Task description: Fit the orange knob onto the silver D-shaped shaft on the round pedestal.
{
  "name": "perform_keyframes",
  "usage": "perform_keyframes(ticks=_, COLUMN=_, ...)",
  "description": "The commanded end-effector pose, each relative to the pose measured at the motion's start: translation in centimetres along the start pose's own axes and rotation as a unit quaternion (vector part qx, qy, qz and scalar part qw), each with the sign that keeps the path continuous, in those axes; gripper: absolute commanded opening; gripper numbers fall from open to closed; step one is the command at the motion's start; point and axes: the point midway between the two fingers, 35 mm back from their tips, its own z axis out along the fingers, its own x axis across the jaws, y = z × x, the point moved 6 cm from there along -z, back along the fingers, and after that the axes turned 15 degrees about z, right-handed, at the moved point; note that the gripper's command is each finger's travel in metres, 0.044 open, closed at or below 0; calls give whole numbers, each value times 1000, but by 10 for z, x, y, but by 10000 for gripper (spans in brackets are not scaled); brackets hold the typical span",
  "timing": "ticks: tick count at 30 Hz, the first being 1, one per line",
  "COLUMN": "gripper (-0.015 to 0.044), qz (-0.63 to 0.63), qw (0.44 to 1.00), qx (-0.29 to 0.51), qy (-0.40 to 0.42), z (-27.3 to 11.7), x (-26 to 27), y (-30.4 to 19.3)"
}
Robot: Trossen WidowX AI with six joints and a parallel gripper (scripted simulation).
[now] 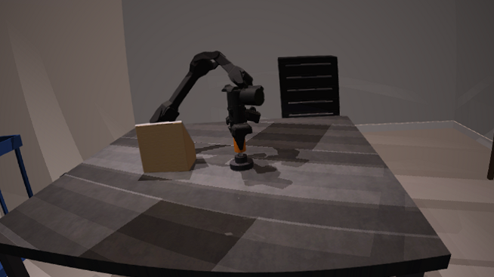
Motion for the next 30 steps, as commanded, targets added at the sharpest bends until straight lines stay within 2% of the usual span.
perform_keyframes(ticks=1, gripper=0, qz=1, qw=1000, qx=-1, qy=1, z=1, x=0, y=1)
perform_keyframes(ticks=8, gripper=0, qz=-4, qw=1000, qx=-1, qy=1, z=-4, x=0, y=1)
perform_keyframes(ticks=15, gripper=0, qz=-104, qw=995, qx=-1, qy=1, z=-3, x=0, y=0)
perform_keyframes(ticks=30, gripper=0, qz=-104, qw=995, qx=-1, qy=1, z=0, x=1, y=1)
